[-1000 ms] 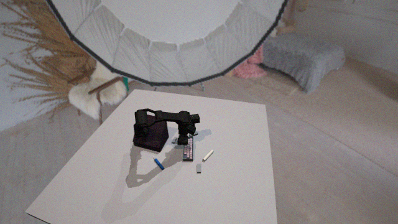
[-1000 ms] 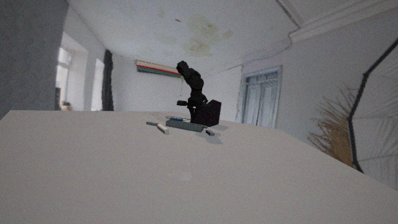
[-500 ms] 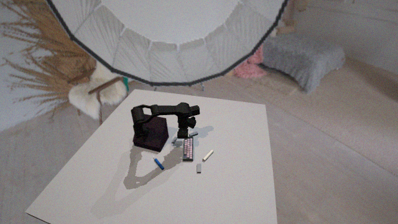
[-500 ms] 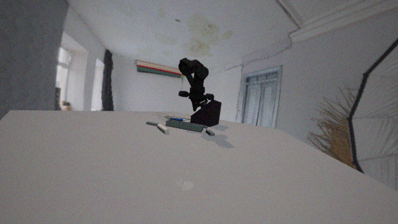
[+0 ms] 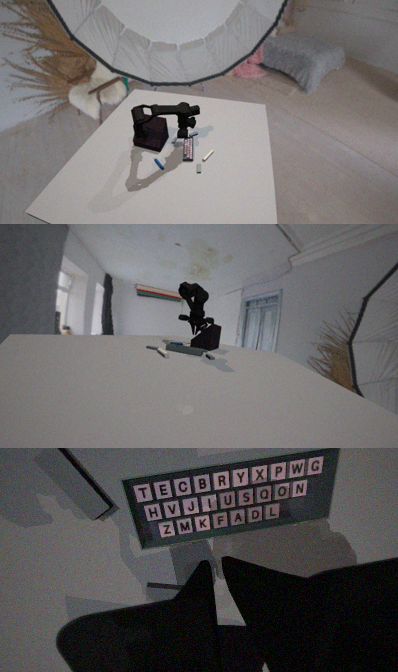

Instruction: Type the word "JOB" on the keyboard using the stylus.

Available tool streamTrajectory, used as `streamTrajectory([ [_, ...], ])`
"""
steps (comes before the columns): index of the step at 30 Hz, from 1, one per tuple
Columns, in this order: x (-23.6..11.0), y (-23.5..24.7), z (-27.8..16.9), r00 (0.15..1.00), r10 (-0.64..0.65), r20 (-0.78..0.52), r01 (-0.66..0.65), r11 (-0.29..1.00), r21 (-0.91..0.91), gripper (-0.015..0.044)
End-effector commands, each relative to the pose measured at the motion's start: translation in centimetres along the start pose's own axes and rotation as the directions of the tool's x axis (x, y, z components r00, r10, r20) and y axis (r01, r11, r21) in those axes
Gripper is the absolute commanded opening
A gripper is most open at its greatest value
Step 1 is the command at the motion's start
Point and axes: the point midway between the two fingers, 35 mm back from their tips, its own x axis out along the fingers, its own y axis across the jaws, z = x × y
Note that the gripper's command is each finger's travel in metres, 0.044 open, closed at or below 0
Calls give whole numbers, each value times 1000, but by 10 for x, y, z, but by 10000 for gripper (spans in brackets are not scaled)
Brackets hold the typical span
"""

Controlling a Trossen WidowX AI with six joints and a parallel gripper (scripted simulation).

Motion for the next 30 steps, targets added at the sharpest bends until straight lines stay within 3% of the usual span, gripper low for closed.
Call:
streamTrajectory([
  [1, 0, 0, 0, 1000, 0, 0, 0, 1000, 0, 0],
  [11, 0, 0, 0, 1000, 0, 0, 0, 1000, 0, 0],
  [14, 0, -1, 0, 1000, 2, -3, -2, 1000, -13, 79],
  [17, 4, -20, -7, 999, 24, -41, -32, 982, -188, 150],
  [18, 6, -28, -10, 998, 35, -57, -48, 964, -262, 150],
  [23, 15, -64, -29, 987, 90, -131, -151, 791, -593, 150],
  [30, 25, -108, -65, 960, 177, -217, -269, 364, -892, 150],
])
